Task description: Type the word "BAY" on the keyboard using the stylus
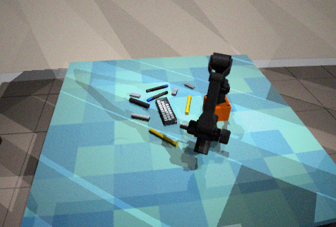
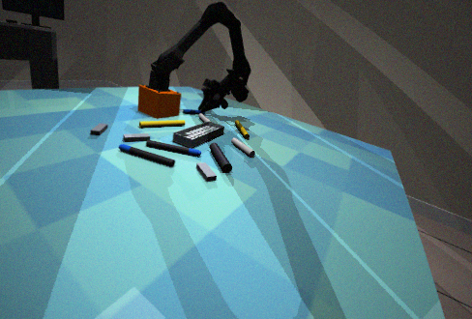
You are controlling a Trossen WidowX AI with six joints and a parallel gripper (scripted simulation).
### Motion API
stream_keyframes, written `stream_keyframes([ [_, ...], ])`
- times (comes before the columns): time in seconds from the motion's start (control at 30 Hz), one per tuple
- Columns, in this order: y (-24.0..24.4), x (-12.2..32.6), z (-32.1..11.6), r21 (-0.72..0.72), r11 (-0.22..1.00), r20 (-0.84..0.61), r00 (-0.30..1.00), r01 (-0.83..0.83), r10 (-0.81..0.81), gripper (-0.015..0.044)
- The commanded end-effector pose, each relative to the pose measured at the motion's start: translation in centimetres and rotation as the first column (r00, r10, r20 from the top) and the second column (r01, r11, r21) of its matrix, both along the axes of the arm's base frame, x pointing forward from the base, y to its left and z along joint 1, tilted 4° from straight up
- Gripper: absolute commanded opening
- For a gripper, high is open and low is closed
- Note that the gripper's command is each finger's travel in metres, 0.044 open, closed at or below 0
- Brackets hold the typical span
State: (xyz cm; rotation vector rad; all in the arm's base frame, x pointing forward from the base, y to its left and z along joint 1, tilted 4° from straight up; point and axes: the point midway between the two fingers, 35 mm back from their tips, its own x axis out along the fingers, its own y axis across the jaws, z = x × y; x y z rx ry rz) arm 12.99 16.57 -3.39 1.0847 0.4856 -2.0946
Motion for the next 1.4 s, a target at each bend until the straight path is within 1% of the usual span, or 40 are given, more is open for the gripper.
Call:
stream_keyframes([
  [0.0, 0.0, 0.0, 1.9, 0.005, 1.000, 0.004, 1.000, -0.002, 0.002, 0.0150],
  [0.1, -0.2, -0.1, 4.8, 0.005, 1.000, 0.004, 1.000, -0.006, 0.006, 0.0150],
  [0.17, -0.3, -0.2, 5.5, 0.005, 1.000, 0.004, 1.000, -0.006, 0.006, 0.0150],
  [0.33, -0.5, -0.5, 5.3, 0.023, 1.000, 0.020, 1.000, 0.000, 0.000, 0.0150],
  [0.57, -3.9, -3.5, 5.1, 0.128, 0.992, 0.115, 0.993, -0.005, -0.010, 0.0150],
  [1.37, -3.8, -3.5, 3.2, 0.130, 0.991, 0.117, 0.993, -0.005, -0.010, 0.0150],
])
